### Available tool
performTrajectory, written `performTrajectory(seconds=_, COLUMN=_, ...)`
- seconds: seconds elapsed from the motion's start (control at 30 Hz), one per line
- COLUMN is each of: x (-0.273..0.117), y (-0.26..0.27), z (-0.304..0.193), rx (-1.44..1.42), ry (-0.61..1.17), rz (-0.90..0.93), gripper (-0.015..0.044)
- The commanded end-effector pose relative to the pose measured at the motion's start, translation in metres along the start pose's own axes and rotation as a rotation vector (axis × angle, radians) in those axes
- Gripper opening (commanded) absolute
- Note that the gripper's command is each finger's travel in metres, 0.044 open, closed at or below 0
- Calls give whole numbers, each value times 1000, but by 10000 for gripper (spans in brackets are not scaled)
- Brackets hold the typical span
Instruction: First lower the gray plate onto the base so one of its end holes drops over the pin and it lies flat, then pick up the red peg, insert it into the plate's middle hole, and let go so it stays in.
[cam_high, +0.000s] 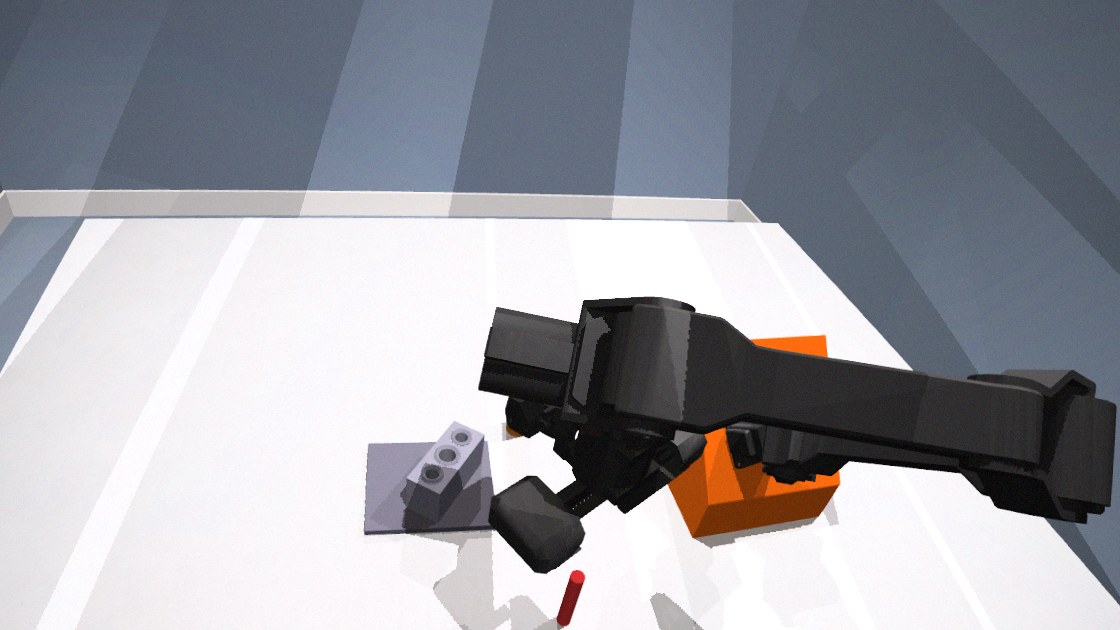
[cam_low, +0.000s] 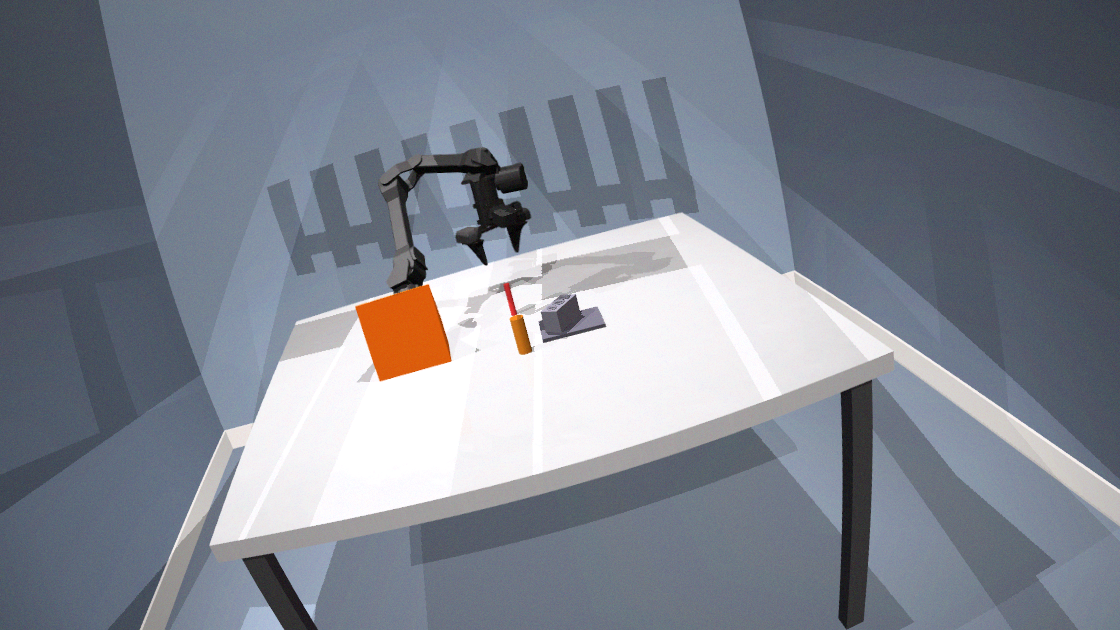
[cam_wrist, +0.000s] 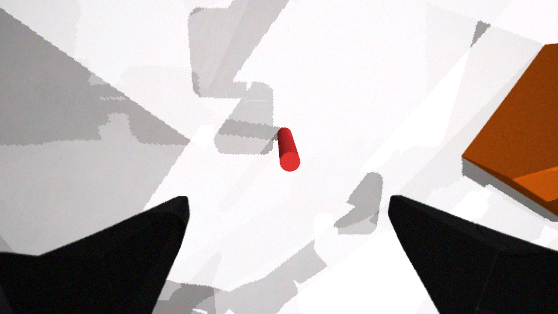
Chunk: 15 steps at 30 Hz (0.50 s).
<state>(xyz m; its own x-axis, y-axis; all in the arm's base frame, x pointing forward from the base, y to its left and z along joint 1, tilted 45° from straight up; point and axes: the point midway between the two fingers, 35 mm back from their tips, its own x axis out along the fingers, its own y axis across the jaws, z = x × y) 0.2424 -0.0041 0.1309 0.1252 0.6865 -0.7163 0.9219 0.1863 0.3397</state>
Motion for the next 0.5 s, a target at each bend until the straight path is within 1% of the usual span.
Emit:
performTrajectory(seconds=0.0, x=3, y=-2, z=-3, rx=23, ry=7, rz=2, gripper=440)
performTrajectory(seconds=0.1, x=30, y=-2, z=-3, rx=23, ry=7, rz=3, gripper=440)
performTrajectory(seconds=0.23, x=34, y=-2, z=-3, rx=23, ry=8, rz=3, gripper=440)
performTrajectory(seconds=0.33, x=46, y=-3, z=-3, rx=23, ry=8, rz=3, gripper=440)
performTrajectory(seconds=0.47, x=49, y=-3, z=-3, rx=23, ry=8, rz=3, gripper=440)
